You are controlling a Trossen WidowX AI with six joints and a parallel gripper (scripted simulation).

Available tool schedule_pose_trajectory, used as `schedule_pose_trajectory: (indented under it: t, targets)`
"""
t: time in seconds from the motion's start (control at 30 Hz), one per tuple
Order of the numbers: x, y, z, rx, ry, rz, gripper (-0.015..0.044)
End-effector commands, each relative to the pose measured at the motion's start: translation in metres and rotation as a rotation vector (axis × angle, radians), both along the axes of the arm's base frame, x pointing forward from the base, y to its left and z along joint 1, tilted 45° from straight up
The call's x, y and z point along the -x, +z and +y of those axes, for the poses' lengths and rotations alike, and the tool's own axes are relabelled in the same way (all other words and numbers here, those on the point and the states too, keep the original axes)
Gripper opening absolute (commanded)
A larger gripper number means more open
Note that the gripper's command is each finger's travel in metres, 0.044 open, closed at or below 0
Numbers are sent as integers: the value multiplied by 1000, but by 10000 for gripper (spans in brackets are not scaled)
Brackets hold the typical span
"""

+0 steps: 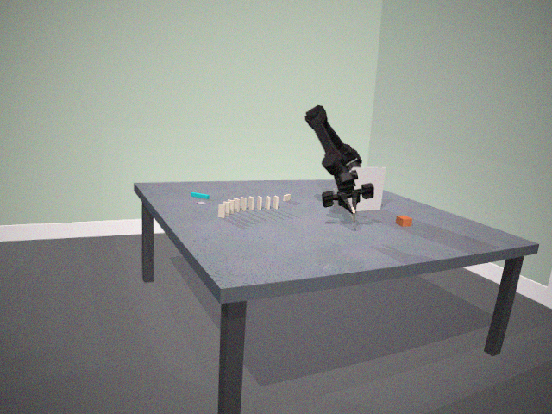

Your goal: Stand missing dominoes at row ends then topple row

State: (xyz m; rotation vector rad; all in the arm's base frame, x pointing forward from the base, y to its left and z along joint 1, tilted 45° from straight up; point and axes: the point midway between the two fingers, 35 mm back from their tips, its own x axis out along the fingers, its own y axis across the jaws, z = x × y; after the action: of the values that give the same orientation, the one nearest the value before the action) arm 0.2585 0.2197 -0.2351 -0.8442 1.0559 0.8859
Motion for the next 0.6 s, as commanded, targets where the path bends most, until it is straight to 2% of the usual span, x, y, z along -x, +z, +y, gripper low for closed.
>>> schedule_pose_trajectory:
  t: [0.0, 0.57]
  targets:
    - [1, 5, -4, -52, 26, -32, 22]
    - [7, 44, -16, -254, 141, -219, 22]
